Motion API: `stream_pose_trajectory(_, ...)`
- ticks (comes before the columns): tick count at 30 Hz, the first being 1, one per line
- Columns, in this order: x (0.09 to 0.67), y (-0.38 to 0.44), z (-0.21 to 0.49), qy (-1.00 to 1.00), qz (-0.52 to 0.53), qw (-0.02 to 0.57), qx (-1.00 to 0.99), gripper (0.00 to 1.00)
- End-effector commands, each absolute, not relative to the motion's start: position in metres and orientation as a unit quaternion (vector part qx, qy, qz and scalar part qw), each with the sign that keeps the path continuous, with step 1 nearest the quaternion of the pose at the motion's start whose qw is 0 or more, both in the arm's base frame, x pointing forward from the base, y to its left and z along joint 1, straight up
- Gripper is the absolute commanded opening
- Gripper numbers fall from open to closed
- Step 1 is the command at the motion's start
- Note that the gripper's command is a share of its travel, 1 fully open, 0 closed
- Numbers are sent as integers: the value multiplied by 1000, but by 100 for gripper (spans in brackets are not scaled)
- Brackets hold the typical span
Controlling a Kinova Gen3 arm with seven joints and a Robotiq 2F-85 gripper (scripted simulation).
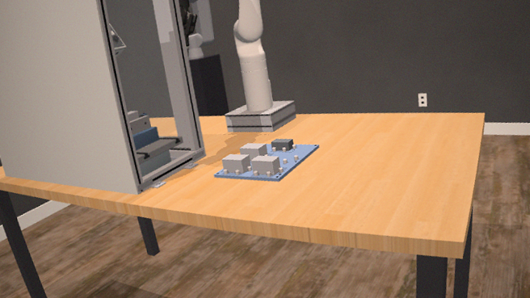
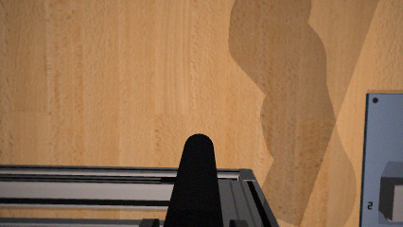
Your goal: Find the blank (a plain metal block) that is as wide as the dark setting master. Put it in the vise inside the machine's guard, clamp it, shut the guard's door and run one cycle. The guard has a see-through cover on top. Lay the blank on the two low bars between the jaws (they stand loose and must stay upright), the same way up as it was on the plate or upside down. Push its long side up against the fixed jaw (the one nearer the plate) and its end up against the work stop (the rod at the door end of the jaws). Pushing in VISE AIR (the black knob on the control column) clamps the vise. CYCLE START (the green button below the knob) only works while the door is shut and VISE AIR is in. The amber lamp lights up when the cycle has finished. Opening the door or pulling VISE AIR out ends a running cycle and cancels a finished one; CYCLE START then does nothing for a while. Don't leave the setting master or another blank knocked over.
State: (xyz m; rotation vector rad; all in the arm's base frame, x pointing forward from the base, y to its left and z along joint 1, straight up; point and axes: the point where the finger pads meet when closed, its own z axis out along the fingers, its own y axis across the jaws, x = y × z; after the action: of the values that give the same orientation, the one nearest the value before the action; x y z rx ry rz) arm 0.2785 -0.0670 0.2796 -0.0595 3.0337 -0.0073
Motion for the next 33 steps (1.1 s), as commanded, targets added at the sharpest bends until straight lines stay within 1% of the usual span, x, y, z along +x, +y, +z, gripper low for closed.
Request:
stream_pose_trajectory(1,279,-60,280,998,3,55,-19,39)
stream_pose_trajectory(33,279,-59,280,998,3,55,-19,39)
